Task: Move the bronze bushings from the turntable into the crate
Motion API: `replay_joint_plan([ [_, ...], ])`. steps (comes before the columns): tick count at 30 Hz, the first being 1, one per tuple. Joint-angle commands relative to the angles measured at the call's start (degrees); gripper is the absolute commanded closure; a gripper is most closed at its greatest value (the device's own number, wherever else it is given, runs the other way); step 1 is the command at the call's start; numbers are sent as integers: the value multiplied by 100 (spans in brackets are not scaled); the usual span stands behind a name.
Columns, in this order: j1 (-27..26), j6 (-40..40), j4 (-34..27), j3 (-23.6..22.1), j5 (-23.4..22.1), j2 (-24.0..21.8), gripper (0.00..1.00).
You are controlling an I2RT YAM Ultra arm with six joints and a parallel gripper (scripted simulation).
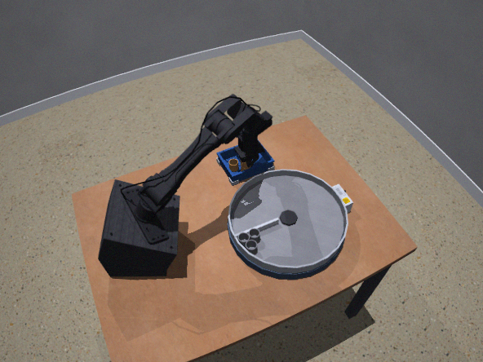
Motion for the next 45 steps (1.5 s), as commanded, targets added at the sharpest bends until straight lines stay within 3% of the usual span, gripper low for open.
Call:
replay_joint_plan([
  [1, 61, -55, -80, 213, -73, -67, 100],
  [2, 61, -55, -80, 213, -73, -67, 100],
  [3, 61, -55, -80, 213, -73, -67, 84],
  [37, 62, -52, -73, 213, -73, -69, 84],
  [45, 119, 62, -207, 199, -45, -284, 84],
])
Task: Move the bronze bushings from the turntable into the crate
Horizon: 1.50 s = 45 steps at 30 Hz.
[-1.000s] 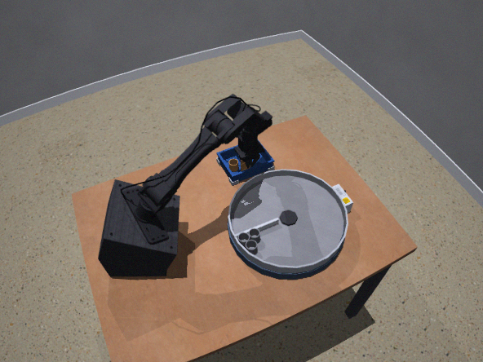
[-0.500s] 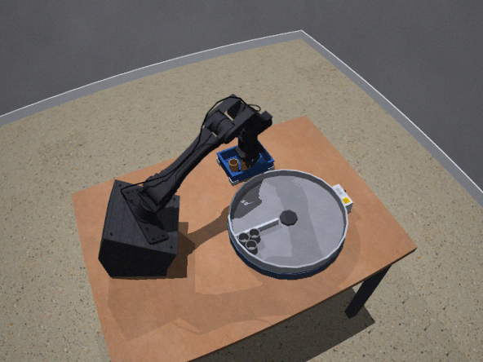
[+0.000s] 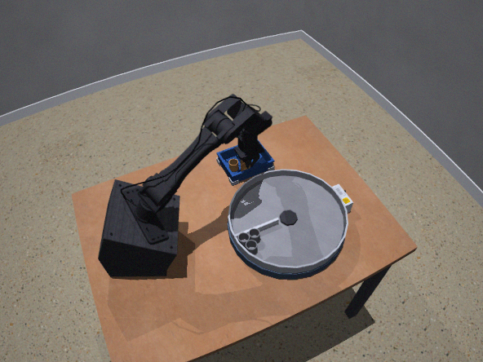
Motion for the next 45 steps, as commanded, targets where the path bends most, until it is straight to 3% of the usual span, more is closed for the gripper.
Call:
replay_joint_plan([
  [1, 131, 75, -194, 198, -30, -316, 84],
  [19, 422, 364, -1243, 473, 88, -1005, 84],
  [45, 453, 400, -1386, 547, 78, -1047, 84],
])
